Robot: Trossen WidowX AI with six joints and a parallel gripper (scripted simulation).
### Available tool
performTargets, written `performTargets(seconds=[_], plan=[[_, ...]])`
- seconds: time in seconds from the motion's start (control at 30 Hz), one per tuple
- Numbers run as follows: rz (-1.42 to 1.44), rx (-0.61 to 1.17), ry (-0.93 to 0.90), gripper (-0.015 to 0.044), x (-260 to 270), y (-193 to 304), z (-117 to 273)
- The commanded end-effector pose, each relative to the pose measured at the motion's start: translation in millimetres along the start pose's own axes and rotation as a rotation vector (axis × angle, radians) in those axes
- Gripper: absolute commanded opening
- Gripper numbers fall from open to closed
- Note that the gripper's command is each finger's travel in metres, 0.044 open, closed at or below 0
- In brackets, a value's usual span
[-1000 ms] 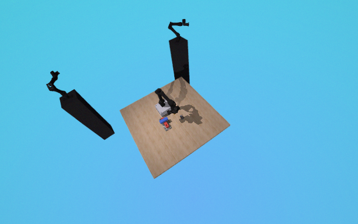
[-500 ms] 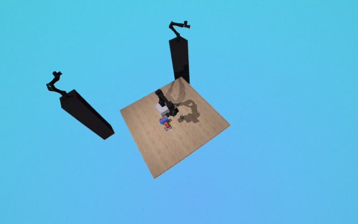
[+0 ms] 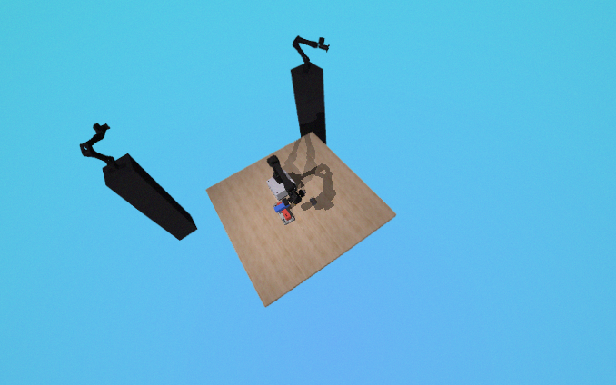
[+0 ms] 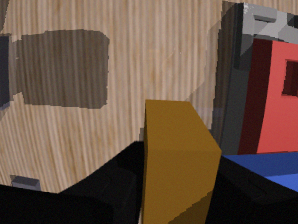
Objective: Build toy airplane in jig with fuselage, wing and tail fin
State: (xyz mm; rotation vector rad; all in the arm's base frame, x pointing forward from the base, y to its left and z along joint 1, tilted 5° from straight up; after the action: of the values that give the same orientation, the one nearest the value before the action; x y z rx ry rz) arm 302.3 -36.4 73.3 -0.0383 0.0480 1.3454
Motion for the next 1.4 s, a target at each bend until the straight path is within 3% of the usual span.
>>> performTargets(seconds=[0.0,1.13,1.23,1.37], plan=[[0.008,-0.005,0.007,0.0000,-10.5,-6.3,-1.8],[0.040,-0.010,0.027,0.0000,-102.2,-32.5,-19.9],[0.040,-0.010,0.027,0.0065,-102.4,-32.5,-19.8],[0.040,-0.010,0.027,0.0065,-102.4,-32.5,-19.8]])
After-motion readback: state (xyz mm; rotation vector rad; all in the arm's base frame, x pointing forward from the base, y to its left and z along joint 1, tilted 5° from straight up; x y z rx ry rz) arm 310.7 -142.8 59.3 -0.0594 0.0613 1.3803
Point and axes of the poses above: the point midway between the two fingers, 35 mm back from their tips, its own z axis back along the fingers, its own x axis across the jaws, y = z × x, the point moved 2 cm from there along z, back along the fingers, and after that the axes turned 5 degrees about -z, right-handed, at the moved point
